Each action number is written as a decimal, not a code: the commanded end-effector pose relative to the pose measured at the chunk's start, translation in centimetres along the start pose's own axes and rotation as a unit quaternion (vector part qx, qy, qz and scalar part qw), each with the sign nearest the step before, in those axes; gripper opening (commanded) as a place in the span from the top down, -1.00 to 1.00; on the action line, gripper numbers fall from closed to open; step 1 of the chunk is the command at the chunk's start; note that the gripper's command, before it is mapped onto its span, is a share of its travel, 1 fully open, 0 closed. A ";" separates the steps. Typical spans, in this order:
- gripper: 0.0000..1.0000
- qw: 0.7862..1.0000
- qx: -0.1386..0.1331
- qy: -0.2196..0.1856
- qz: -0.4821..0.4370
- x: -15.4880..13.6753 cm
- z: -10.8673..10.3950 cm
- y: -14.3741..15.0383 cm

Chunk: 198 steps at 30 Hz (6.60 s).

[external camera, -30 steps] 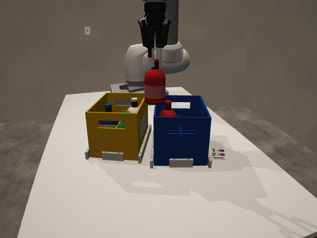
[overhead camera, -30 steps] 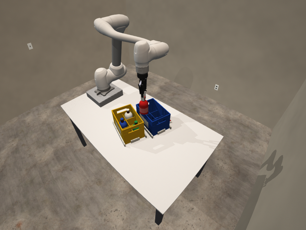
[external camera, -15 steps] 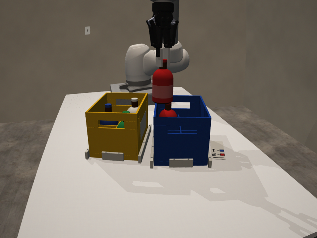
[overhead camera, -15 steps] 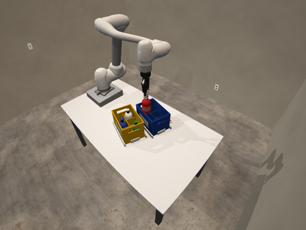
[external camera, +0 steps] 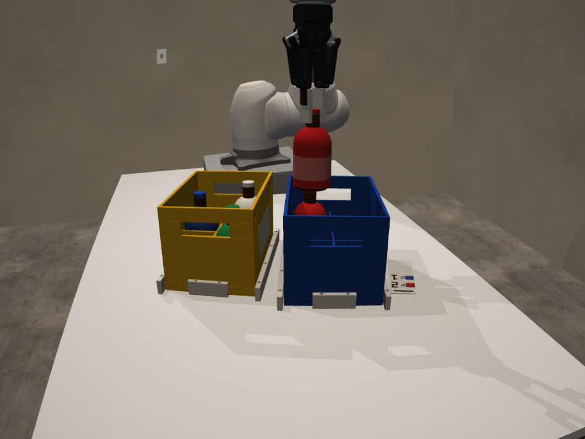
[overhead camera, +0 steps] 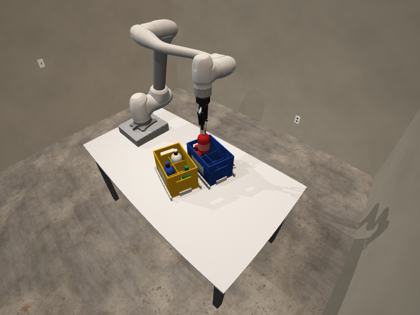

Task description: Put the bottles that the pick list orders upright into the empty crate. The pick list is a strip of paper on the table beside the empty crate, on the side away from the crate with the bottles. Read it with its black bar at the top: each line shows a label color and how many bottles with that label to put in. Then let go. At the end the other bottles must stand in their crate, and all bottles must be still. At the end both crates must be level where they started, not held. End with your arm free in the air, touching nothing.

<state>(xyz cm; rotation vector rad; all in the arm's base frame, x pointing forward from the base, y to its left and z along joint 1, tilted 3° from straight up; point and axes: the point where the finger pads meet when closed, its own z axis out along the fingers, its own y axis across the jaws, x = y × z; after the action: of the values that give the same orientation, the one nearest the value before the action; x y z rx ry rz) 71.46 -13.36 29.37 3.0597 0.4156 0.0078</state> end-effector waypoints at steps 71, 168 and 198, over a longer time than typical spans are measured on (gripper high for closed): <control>1.00 1.000 0.000 0.000 0.000 -0.1 2.1 0.0; 1.00 1.000 0.000 0.000 0.000 -0.1 10.8 0.0; 1.00 1.000 0.000 0.000 0.000 -0.1 13.4 0.0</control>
<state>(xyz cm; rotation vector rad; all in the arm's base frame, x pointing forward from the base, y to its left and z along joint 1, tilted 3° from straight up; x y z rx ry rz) 71.50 -14.12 16.11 3.0597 0.4157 0.0077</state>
